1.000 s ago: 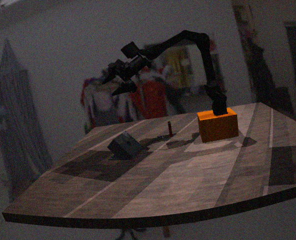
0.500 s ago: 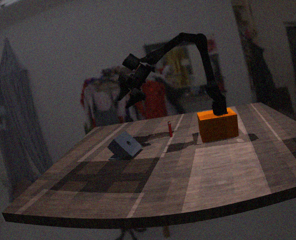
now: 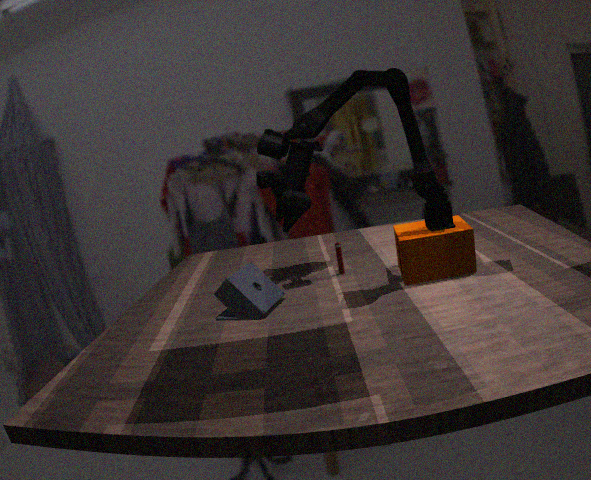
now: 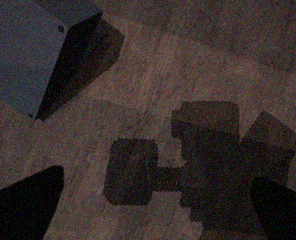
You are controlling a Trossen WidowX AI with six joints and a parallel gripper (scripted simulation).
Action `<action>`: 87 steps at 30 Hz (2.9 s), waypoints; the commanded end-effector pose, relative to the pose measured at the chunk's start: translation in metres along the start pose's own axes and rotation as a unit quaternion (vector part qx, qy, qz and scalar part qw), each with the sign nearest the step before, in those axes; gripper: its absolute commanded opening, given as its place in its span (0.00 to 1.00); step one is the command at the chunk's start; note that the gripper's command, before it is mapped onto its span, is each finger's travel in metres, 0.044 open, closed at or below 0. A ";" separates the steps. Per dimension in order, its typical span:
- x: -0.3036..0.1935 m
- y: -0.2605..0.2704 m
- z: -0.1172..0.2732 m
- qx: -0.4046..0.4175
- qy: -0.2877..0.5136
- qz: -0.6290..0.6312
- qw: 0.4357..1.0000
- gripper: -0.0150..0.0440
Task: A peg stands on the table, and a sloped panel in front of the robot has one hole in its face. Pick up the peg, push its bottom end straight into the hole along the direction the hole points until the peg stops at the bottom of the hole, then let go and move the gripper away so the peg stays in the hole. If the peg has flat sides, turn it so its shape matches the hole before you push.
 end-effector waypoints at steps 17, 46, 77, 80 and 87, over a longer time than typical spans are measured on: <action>-0.094 -0.019 -0.010 0.037 0.211 -0.247 0.945 1.00; -0.106 -0.013 -0.040 0.038 0.213 -0.249 0.944 1.00; -0.117 -0.007 -0.065 0.039 0.211 -0.247 0.945 0.60; -0.117 -0.007 -0.065 0.039 0.211 -0.247 0.945 0.47; -0.117 -0.007 -0.065 0.039 0.211 -0.247 0.945 0.29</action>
Point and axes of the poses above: the point midway between the two fingers, 35 mm back from their tips, its own z axis back along the fingers, its own y axis across the jaws, x = y × z, the point moved 10 cm from there along z, back along the fingers, and after that the axes turned 6 degrees about z, right-handed, at the moved point
